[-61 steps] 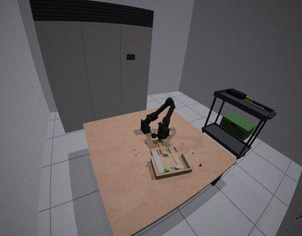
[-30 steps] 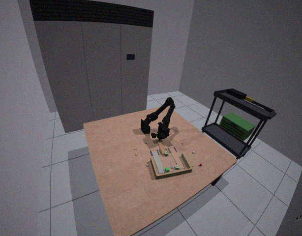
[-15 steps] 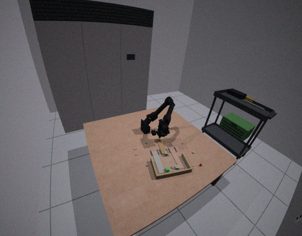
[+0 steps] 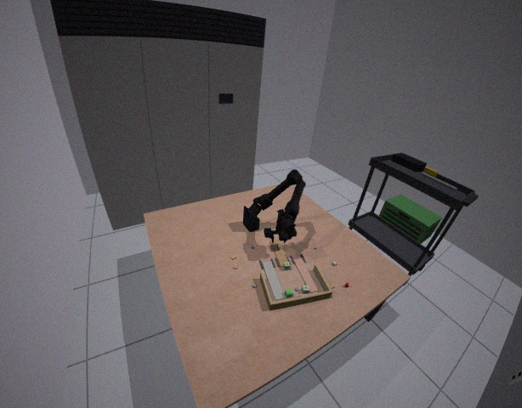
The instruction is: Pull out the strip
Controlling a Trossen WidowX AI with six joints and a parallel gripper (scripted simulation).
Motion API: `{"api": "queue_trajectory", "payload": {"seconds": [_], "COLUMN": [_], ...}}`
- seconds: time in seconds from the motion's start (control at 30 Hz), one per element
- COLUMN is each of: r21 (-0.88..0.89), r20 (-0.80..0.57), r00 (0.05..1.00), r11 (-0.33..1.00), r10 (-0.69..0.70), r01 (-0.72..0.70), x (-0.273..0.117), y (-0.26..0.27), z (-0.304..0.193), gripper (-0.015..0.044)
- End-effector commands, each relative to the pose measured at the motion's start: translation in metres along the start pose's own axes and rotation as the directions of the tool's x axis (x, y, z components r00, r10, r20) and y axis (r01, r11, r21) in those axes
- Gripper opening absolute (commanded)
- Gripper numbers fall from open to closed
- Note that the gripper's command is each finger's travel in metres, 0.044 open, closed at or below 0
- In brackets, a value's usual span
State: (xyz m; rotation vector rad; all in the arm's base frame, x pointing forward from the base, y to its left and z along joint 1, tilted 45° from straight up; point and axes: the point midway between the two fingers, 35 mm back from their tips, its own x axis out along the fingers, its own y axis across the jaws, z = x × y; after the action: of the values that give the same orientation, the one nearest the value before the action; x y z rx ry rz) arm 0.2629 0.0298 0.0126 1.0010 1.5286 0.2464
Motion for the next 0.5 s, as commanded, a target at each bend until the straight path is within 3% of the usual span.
{"api": "queue_trajectory", "payload": {"seconds": [0.0, 0.47], "r21": [0.011, 0.009], "r20": [0.001, 0.003], "r00": [1.000, 1.000], "r11": [1.000, 1.000], "r10": [-0.004, -0.004], "r01": [0.004, 0.004], "x": [-0.002, -0.008], "y": [0.001, 0.009], "z": [0.016, 0.062], "gripper": [0.0440, 0.0440]}}
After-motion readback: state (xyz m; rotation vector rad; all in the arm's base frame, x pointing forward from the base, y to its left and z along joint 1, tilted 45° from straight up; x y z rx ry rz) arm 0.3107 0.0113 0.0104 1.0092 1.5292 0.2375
